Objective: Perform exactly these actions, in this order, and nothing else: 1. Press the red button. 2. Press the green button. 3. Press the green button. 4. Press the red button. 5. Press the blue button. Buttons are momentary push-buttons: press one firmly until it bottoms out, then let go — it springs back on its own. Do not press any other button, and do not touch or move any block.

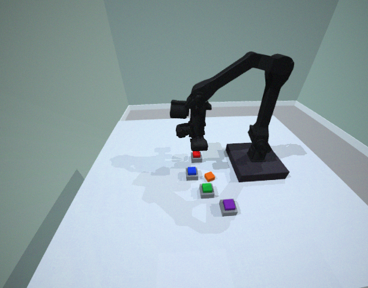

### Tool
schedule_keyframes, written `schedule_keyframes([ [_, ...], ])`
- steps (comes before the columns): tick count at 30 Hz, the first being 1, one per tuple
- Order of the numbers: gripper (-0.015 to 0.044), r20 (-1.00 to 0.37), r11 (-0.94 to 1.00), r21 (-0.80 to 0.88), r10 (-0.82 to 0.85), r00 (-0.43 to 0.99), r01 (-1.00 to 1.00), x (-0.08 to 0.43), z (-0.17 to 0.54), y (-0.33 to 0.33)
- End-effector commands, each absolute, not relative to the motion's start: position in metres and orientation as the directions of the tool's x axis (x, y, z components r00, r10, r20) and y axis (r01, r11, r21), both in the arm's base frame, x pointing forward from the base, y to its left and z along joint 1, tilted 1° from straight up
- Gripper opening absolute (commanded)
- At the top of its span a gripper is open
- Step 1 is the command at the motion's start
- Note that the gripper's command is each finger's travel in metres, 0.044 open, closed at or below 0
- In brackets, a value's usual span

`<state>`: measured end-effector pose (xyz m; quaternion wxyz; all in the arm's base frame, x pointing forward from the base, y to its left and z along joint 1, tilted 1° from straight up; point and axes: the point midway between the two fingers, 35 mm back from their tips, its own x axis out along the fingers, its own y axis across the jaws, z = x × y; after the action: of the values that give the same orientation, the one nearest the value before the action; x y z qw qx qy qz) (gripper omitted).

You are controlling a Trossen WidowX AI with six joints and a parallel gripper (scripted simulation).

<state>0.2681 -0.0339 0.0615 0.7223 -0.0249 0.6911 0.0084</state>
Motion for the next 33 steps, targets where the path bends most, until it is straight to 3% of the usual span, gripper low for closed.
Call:
schedule_keyframes([
  [1,0.002,-0.999,0.999,-0.018,-0.017,0.035,-0.052,0.266,0.052,-0.033],
  [33,0.002,-0.999,0.999,-0.018,-0.017,0.035,-0.052,0.266,0.031,-0.033],
])
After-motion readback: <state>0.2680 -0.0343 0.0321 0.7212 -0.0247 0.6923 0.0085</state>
